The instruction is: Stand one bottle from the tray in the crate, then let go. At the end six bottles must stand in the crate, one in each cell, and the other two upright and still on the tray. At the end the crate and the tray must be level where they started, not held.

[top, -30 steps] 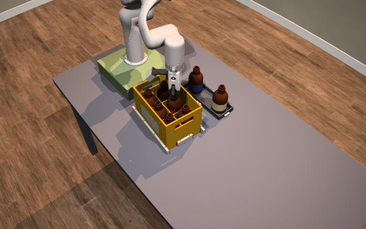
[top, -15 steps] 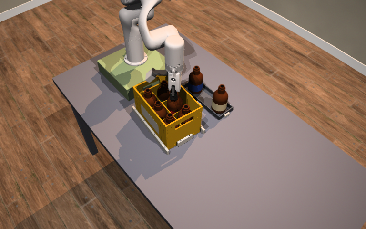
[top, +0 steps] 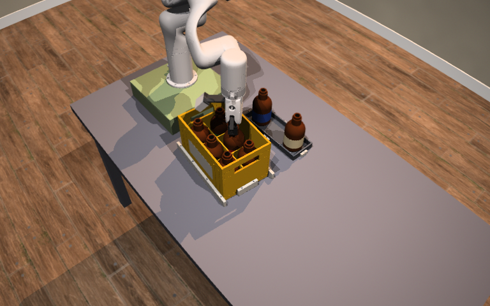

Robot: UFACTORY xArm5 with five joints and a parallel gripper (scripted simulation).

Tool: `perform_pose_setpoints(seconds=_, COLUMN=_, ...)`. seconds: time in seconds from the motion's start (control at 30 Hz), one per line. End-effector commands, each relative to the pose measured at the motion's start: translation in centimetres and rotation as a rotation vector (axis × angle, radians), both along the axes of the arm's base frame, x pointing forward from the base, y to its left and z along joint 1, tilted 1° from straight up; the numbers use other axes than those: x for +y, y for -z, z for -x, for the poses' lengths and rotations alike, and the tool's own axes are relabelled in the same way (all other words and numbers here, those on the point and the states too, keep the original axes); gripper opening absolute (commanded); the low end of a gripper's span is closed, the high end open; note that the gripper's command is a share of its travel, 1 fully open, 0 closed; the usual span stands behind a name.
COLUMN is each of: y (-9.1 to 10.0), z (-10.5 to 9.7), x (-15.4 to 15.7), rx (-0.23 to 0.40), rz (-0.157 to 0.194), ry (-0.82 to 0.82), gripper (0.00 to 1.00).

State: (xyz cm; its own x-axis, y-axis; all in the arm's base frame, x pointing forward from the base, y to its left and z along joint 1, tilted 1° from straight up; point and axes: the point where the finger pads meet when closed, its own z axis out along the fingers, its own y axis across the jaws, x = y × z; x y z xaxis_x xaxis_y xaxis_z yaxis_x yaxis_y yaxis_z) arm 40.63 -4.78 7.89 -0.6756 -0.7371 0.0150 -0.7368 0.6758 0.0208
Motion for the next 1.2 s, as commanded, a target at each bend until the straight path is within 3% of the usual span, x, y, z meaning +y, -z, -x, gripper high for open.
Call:
perform_pose_setpoints(seconds=0.0, y=0.06, z=-0.13, x=-0.01, rx=-0.004, rz=0.0, ry=0.0, gripper=0.0)
perform_pose_setpoints(seconds=1.17, y=0.37, z=-0.13, x=0.0, rx=-0.004, rz=0.0, ry=0.0, gripper=0.0)
